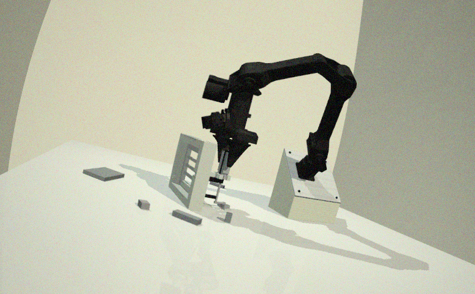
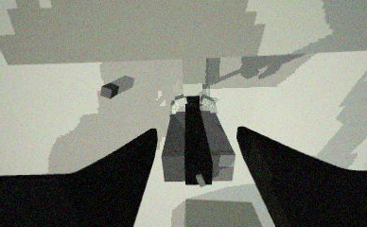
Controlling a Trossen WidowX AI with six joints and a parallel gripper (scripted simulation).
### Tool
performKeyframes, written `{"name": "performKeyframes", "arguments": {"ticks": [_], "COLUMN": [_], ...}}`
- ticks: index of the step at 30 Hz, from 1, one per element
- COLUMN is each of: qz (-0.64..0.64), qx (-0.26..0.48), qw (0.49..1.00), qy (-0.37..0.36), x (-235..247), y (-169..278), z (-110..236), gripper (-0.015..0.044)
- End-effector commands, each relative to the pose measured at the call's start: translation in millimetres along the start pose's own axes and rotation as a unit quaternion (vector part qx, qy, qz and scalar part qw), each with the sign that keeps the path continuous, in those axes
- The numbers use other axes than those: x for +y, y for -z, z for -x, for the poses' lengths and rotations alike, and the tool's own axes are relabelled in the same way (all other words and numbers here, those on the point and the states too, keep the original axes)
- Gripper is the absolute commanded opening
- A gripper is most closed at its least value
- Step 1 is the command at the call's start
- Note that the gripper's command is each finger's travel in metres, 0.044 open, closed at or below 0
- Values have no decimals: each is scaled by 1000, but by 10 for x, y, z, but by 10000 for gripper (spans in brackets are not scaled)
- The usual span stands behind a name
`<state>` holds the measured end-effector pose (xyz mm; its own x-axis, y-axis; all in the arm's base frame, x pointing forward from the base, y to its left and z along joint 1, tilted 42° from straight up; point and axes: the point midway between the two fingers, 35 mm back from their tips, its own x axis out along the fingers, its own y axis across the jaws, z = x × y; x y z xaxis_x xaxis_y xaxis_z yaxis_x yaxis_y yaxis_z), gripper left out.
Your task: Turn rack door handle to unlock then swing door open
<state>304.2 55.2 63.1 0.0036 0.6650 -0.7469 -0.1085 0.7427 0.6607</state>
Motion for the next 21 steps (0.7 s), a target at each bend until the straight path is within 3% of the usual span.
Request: {"name": "performKeyframes", "arguments": {"ticks": [1, 4, 11, 21], "qz": [-1, -1, -1, -1], "qx": [1, 1, 1, 1], "qw": [1000, 1000, 1000, 1000], "qy": [-3, -3, -3, -3], "x": [14, 15, 15, 15], "y": [9, 12, 12, 12], "z": [-79, -101, -101, -101], "gripper": [300, 300, 116, 49]}}
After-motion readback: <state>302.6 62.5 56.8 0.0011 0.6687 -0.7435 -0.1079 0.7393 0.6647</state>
